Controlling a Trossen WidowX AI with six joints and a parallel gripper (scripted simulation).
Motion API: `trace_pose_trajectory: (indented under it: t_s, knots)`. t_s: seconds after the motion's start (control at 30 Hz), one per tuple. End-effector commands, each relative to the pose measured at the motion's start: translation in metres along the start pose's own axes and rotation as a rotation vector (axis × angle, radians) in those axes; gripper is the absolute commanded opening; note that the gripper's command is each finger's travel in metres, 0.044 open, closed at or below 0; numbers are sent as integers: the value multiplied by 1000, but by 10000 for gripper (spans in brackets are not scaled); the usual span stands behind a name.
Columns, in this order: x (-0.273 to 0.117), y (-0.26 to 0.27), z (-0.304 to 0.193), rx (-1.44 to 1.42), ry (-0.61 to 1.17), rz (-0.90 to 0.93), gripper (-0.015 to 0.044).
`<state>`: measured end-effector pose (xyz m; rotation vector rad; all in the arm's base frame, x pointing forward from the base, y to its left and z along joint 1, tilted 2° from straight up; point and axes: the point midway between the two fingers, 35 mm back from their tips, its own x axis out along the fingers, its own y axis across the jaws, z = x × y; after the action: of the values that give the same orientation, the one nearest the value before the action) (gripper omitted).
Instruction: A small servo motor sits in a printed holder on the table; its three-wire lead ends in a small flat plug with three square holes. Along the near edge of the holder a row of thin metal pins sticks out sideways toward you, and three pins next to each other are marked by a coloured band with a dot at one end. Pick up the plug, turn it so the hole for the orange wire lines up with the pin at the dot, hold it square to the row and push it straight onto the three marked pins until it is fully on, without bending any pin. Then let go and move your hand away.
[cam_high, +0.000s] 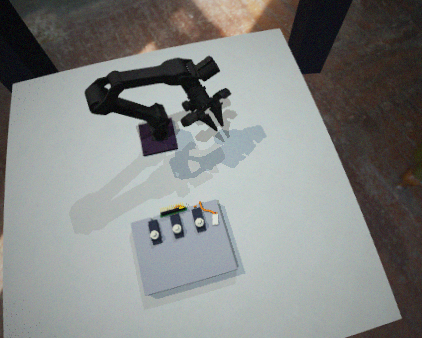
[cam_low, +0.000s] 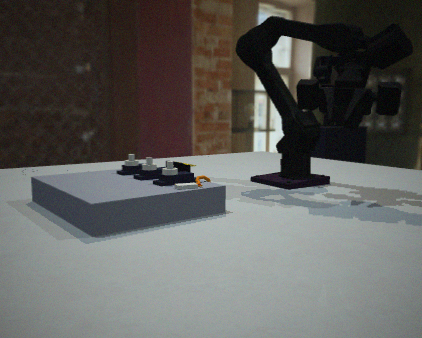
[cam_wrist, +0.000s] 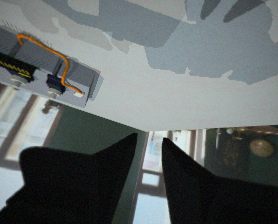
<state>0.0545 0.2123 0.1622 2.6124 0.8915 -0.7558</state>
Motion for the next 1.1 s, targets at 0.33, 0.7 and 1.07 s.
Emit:
trace_pose_trajectory:
  t_s: [0.33, 0.7, 1.07]
  knots:
    - [22, 18, -16, 446, -25, 55, 115]
    - [39, 36, -31, 817, -9, 91, 115]
    - [53, 59, -48, 1190, 37, 113, 115]
